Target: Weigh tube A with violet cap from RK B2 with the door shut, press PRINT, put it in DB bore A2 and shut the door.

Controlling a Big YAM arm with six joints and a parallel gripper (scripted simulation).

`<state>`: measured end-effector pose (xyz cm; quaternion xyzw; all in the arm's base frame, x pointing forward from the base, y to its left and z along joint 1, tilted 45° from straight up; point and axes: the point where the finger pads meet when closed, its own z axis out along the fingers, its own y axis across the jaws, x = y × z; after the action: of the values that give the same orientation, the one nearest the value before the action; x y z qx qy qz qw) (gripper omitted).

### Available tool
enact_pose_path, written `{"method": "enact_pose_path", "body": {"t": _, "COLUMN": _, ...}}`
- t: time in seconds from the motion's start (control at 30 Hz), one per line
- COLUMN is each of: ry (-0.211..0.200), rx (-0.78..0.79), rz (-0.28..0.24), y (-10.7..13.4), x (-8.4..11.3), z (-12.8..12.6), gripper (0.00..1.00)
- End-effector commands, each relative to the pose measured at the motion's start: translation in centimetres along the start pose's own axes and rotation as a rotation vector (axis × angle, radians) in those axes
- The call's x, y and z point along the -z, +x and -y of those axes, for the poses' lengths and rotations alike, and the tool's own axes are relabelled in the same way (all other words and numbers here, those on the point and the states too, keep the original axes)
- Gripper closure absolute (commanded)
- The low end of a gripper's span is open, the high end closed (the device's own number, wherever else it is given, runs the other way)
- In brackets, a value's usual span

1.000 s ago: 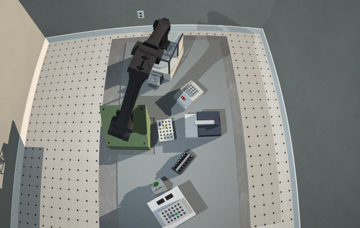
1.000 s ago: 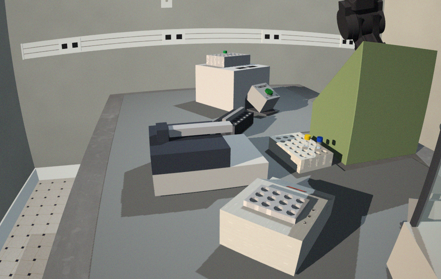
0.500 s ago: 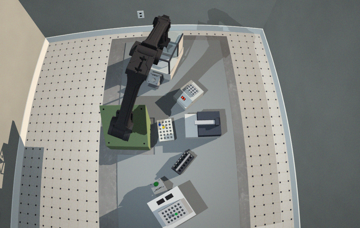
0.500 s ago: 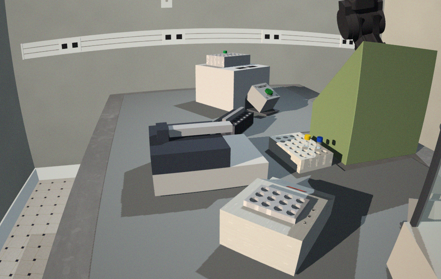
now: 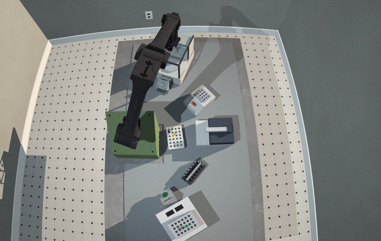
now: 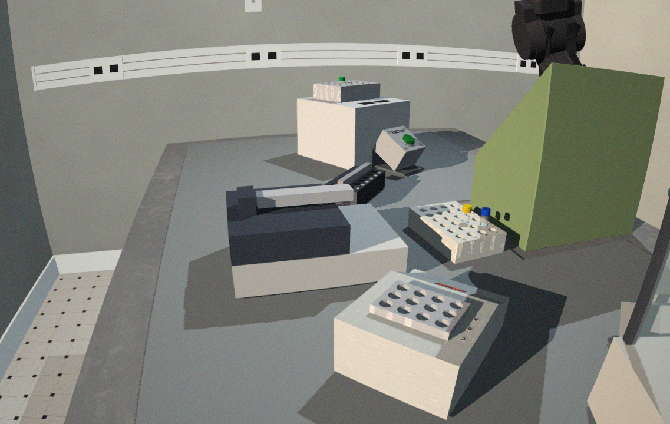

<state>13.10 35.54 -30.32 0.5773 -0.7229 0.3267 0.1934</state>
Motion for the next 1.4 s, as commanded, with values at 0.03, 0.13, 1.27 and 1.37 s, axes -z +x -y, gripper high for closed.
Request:
{"method": "enact_pose_path", "body": {"t": 0.03, "ry": 0.000, "rx": -0.021, "rz": 0.068, "y": -2.0, "x": 4.2, "z": 0.1, "gripper": 0.91}}
{"method": "enact_pose_path", "body": {"t": 0.13, "ry": 0.001, "rx": -0.021, "rz": 0.067, "y": -1.9, "x": 4.7, "z": 0.0, "gripper": 0.91}}
{"method": "enact_pose_path", "body": {"t": 1.27, "ry": -0.002, "rx": -0.010, "rz": 0.030, "y": -1.0, "x": 6.8, "z": 0.1, "gripper": 0.91}}
{"method": "enact_pose_path", "body": {"t": 1.37, "ry": -0.002, "rx": -0.010, "rz": 0.030, "y": -1.0, "x": 6.8, "z": 0.1, "gripper": 0.91}}
